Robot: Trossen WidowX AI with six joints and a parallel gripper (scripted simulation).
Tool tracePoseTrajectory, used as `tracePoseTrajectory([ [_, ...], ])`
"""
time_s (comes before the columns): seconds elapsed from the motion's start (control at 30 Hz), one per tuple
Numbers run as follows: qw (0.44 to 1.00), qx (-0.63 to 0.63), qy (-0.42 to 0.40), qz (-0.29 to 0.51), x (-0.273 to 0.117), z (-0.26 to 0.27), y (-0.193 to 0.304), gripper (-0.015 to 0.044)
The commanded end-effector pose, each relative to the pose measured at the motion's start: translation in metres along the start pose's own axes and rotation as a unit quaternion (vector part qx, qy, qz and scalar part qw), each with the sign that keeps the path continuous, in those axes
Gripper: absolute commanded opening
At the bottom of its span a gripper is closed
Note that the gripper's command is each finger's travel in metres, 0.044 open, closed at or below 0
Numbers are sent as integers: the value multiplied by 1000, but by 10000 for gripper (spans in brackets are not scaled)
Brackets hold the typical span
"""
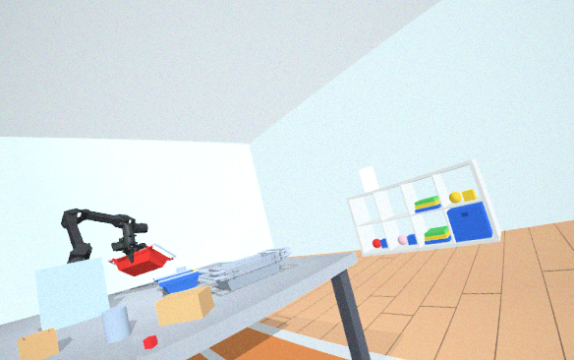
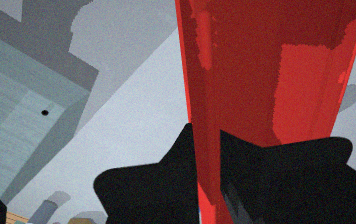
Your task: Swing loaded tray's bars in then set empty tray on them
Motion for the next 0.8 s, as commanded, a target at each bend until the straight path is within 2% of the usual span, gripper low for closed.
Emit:
tracePoseTrajectory([
  [0.0,1000,25,5,1,-2,-6,17,0],
  [0.77,984,177,-3,-8,3,-6,118,0],
])
Point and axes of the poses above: the point midway between the two fingers, 35 mm back from their tips, its own x axis out along the fingers, its own z axis across the jaws, y = z × x, the point moved 7 cm from there along -x, back along the fingers, and after that the axes turned 6 degrees about x, right-handed, at the moved point
